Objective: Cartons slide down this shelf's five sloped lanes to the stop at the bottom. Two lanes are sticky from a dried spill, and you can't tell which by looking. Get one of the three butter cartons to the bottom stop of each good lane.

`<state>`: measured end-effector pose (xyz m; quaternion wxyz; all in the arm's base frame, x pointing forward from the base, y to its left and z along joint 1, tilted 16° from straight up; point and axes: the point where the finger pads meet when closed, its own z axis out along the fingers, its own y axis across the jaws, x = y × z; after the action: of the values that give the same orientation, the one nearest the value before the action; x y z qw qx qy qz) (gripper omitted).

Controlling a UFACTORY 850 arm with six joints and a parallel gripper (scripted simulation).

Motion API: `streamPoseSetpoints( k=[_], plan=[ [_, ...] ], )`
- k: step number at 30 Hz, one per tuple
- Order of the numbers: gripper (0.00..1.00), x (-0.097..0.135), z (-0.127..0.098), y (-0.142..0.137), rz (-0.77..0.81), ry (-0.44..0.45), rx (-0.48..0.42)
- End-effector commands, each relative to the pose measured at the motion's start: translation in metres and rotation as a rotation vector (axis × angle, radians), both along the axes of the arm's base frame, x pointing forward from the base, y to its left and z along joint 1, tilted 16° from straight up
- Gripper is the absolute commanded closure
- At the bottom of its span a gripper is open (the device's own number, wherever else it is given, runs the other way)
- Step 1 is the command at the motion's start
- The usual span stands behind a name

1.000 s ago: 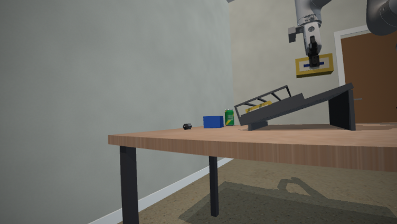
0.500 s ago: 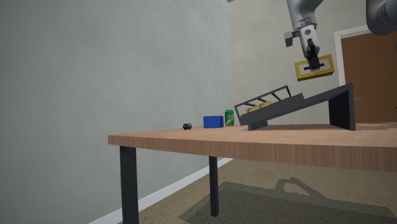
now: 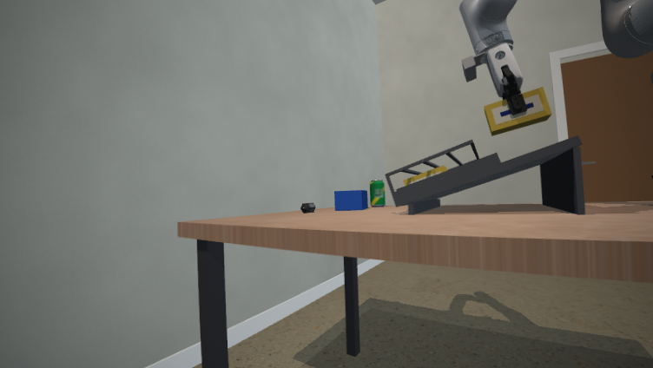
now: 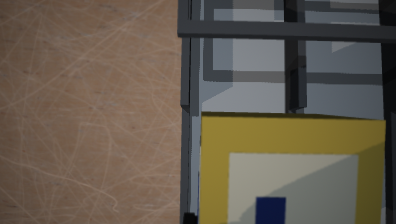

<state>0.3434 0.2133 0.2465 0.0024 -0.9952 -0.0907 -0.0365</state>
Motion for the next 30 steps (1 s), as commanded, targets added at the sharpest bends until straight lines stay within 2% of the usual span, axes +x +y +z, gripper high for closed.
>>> streamPoseSetpoints(
  k=[1,2,18,19,30],
  plan=[
    [1.0,0.001,0.001,0.0,0.0,-0.001,0.001],
    [1.0,0.001,0.0,0.001,-0.002,0.095,-0.016],
    [1.0,0.001,0.0,0.001,-0.002,0.095,-0.016],
    [1.0,0.0,-0.03,0.0,-0.001,0.095,-0.016],
    [1.0,0.0,-0.03,0.0,-0.001,0.095,-0.016]
  ],
)
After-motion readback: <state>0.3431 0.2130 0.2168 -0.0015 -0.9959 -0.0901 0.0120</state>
